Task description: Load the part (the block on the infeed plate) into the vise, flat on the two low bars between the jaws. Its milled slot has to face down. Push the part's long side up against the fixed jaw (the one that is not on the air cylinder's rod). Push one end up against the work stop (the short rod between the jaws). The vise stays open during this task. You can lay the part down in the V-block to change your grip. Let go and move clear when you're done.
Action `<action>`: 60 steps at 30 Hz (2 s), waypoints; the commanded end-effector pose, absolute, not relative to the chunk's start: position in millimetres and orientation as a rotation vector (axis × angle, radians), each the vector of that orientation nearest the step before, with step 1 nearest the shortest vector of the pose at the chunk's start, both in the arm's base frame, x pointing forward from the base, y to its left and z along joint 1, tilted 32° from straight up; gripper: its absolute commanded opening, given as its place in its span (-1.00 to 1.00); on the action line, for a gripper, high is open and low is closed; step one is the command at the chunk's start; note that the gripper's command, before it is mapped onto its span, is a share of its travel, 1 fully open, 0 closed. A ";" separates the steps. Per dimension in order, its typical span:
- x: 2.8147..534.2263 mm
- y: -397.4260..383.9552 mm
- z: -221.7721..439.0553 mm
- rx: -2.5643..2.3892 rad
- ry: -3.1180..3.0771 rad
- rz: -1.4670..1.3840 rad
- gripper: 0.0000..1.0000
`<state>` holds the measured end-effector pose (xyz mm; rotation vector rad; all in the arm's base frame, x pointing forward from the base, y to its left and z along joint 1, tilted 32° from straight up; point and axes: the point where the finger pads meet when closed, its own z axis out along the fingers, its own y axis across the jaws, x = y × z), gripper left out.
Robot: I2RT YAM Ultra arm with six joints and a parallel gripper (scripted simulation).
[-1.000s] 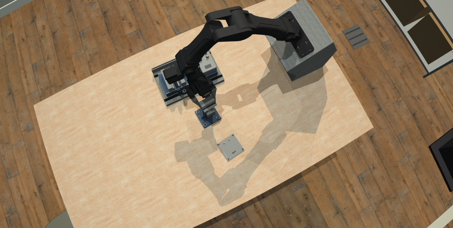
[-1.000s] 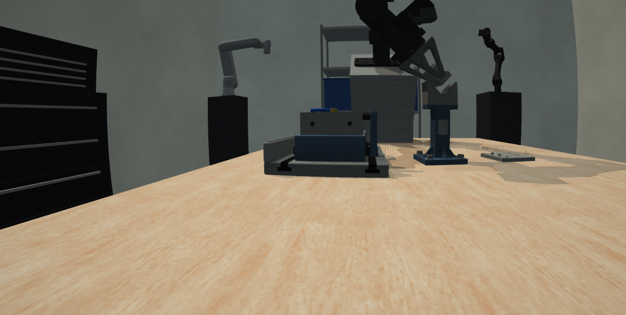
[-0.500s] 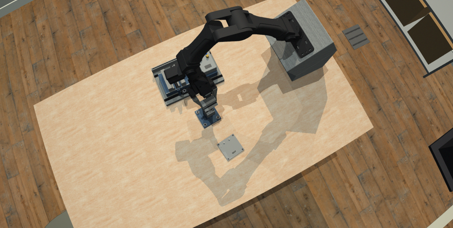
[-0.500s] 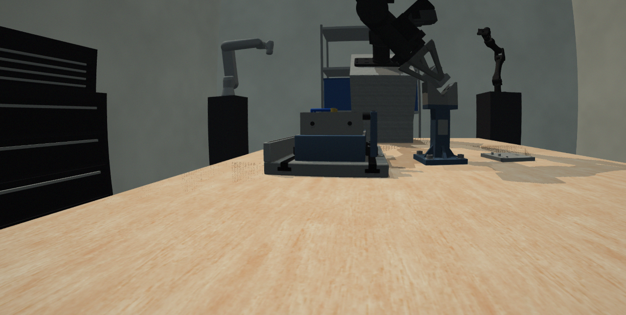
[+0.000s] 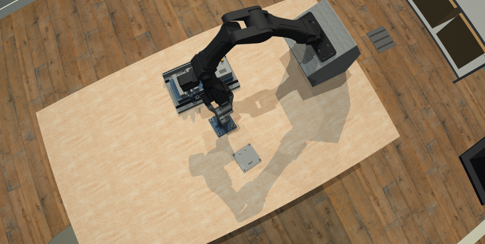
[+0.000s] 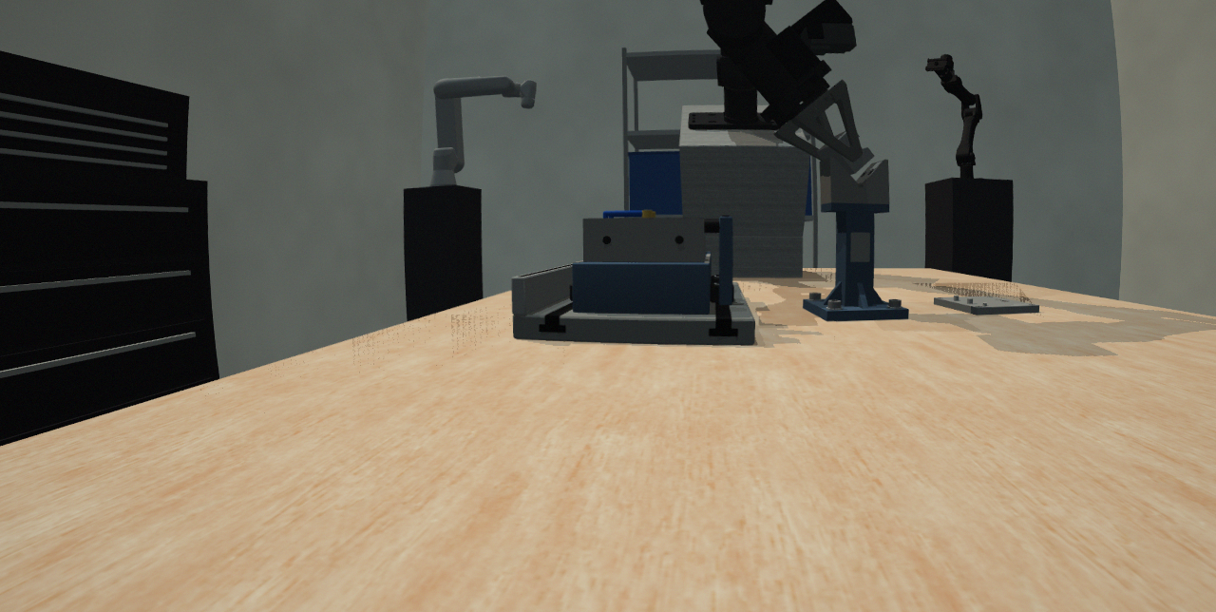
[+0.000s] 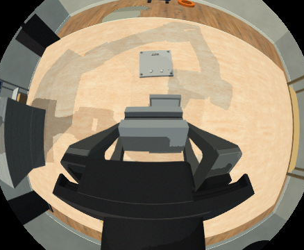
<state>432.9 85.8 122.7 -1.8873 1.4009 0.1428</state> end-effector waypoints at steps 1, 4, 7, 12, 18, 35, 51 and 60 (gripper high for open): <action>431.9 91.7 142.7 -1.879 1.377 0.088 -1.00; 433.0 91.6 144.4 -1.885 1.391 0.059 -1.00; 430.9 91.8 141.3 -1.894 1.416 0.041 -1.00; 436.0 91.6 149.2 -1.896 1.422 -0.009 -1.00; 435.7 91.8 148.9 -1.911 1.467 -0.070 -1.00; 431.1 91.9 142.6 -1.951 1.594 -0.226 -1.00; 431.1 92.0 147.4 -1.974 1.692 -0.383 -1.00; 435.0 92.9 154.5 -1.970 1.730 -0.479 -1.00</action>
